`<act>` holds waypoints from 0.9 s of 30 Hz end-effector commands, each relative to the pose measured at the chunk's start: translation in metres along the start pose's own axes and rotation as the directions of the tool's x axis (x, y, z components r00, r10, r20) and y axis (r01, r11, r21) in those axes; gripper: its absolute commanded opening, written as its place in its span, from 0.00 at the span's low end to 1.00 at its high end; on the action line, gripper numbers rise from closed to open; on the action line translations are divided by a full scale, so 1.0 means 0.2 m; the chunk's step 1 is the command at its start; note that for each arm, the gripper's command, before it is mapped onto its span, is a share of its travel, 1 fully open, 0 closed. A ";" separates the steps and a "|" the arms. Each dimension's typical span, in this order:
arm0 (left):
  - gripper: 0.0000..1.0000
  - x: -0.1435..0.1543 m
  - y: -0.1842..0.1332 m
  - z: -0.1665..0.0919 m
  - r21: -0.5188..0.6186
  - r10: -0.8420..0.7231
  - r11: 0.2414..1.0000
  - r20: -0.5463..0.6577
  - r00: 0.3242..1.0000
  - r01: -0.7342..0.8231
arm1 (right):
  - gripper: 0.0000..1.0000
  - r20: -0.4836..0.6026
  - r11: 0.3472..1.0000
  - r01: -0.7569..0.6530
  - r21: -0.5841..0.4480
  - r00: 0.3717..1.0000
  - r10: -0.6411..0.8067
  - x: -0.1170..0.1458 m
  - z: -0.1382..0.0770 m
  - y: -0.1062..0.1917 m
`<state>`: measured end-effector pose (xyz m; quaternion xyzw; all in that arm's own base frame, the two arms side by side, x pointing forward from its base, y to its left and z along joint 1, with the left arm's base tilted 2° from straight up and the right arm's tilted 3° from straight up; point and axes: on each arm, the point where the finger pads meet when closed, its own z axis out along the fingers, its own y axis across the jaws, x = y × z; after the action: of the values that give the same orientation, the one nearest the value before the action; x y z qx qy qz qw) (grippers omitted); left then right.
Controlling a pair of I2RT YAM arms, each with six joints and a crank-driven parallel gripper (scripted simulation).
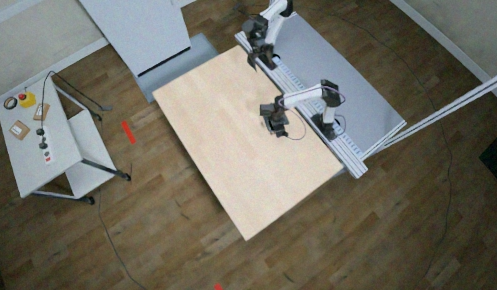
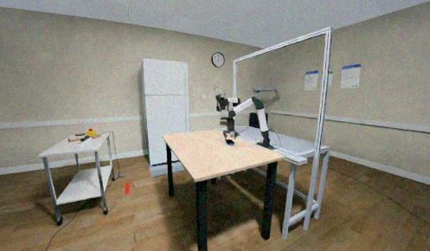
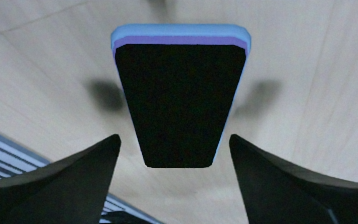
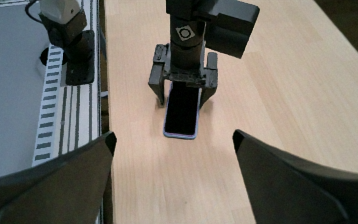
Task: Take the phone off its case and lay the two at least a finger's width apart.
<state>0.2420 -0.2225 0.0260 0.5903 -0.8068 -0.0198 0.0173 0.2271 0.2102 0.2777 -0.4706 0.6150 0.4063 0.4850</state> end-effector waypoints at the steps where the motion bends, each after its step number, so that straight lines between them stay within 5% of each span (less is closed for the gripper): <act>1: 0.94 0.00 -0.04 0.02 0.016 -0.006 1.000 -0.013 1.000 0.006 | 1.00 -0.011 1.000 -0.021 -0.001 1.000 0.021 0.04 -0.01 0.00; 7: 0.98 0.02 -0.08 0.03 0.029 -0.001 1.000 -0.017 1.000 0.001 | 1.00 -0.011 1.000 -0.021 -0.001 1.000 0.021 0.04 -0.01 0.00; 15: 0.74 0.01 -0.05 0.01 0.045 0.000 0.999 -0.021 1.000 0.001 | 1.00 -0.011 1.000 -0.021 -0.001 1.000 0.021 0.04 -0.01 0.00; 27: 0.73 0.00 -0.10 -0.16 0.015 0.002 1.000 -0.012 1.000 -0.002 | 1.00 -0.011 1.000 -0.021 -0.001 1.000 0.021 0.04 -0.01 0.00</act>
<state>0.2468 -0.2238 0.0324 0.5904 -0.8065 -0.0261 0.0185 0.2271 0.2102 0.2777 -0.4706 0.6150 0.4063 0.4850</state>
